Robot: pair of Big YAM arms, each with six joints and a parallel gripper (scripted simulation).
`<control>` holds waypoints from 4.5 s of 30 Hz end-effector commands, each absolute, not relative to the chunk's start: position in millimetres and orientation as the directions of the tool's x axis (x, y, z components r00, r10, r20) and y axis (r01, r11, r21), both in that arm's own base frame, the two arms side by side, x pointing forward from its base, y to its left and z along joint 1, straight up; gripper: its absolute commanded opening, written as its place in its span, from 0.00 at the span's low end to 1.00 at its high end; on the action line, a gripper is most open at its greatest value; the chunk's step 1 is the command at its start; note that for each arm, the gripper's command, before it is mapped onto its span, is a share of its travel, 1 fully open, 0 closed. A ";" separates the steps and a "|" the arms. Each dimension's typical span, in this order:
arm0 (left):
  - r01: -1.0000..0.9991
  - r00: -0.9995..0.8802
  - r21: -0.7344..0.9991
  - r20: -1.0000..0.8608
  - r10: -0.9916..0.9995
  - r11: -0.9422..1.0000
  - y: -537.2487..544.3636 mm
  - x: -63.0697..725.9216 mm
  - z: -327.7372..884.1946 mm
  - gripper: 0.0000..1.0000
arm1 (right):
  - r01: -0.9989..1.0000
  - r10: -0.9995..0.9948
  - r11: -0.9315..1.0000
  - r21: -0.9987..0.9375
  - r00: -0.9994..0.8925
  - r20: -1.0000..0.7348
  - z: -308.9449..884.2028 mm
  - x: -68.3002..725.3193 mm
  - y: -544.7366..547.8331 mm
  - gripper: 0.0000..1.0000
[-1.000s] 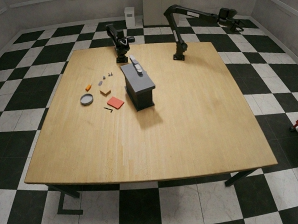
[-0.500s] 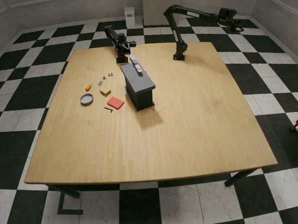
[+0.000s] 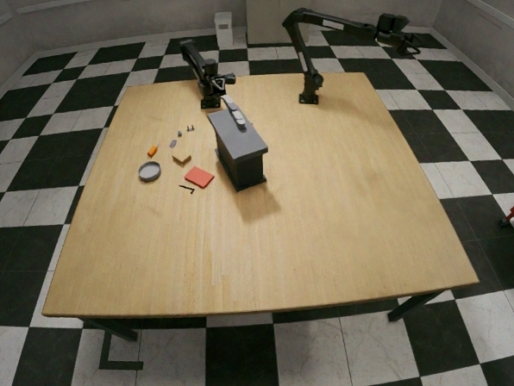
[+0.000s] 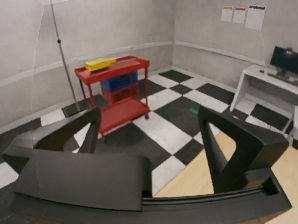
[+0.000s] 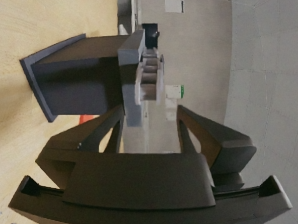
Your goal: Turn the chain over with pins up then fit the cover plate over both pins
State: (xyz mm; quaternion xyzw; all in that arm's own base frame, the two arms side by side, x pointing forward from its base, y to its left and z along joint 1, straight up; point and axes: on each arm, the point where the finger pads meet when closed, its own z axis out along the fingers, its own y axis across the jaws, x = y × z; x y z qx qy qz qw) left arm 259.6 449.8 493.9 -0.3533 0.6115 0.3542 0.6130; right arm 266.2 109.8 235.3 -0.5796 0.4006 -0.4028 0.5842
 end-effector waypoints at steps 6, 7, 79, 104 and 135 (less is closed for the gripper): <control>-0.865 0.042 -0.002 -0.997 0.069 0.502 444.6 259.5 533.8 1.00 | 0.074 -0.938 0.038 -0.997 0.347 -0.010 278.3 278.0 111.2 0.53; -0.865 0.042 -0.002 -0.997 0.069 0.502 444.6 259.5 533.8 1.00 | 0.074 -0.938 0.037 -0.997 0.347 -0.010 278.2 278.8 111.5 0.53; -0.865 0.042 -0.002 -0.997 0.069 0.502 444.6 259.5 533.8 1.00 | -0.017 -0.937 -0.012 -1.000 0.349 0.006 229.7 313.8 125.3 0.19; -0.865 0.042 -0.002 -0.997 0.069 0.502 444.6 259.5 533.8 1.00 | -0.025 -0.935 0.008 -1.000 0.355 -0.016 231.7 308.7 126.3 0.19; -0.865 0.042 -0.002 -0.997 0.069 0.502 444.6 259.5 533.8 1.00 | -0.065 -0.915 0.209 -0.976 0.341 -0.218 258.6 319.2 122.0 0.19</control>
